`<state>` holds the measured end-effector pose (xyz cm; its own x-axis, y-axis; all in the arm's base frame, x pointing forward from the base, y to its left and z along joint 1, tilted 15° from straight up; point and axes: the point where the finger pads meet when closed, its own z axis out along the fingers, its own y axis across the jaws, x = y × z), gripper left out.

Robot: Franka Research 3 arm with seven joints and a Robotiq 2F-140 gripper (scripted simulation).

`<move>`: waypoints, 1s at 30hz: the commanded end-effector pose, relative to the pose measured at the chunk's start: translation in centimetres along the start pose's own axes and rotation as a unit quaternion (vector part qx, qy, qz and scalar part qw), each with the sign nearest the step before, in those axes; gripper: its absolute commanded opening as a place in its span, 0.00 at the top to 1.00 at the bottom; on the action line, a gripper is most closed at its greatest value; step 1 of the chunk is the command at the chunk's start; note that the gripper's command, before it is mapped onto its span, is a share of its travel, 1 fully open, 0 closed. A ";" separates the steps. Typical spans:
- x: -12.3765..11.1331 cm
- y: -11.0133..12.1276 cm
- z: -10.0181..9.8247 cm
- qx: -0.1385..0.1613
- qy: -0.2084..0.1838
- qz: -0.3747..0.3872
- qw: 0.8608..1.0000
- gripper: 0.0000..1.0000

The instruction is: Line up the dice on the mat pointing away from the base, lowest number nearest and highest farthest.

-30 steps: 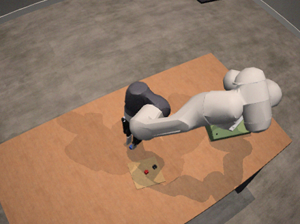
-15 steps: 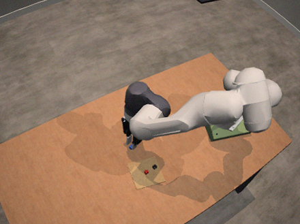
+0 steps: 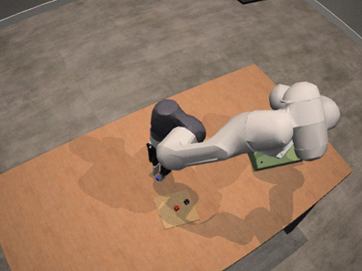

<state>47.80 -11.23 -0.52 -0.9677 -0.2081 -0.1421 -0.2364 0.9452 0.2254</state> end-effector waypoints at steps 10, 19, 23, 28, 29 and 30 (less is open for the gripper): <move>0.0 -0.1 1.2 0.001 -0.001 -0.003 1.000 0.81; 0.0 -0.1 1.9 0.001 -0.001 -0.003 1.000 0.81; 0.0 -0.1 2.0 0.001 -0.001 -0.003 1.000 0.81; 0.0 -0.1 2.0 0.001 -0.001 -0.003 1.000 0.81; 0.0 -0.1 2.0 0.001 -0.001 -0.003 1.000 0.81; 0.0 -0.1 2.0 0.001 -0.001 -0.003 1.000 0.81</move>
<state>47.88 -10.72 -2.42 -0.9682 -0.2067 -0.1408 -0.2347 0.9454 0.2263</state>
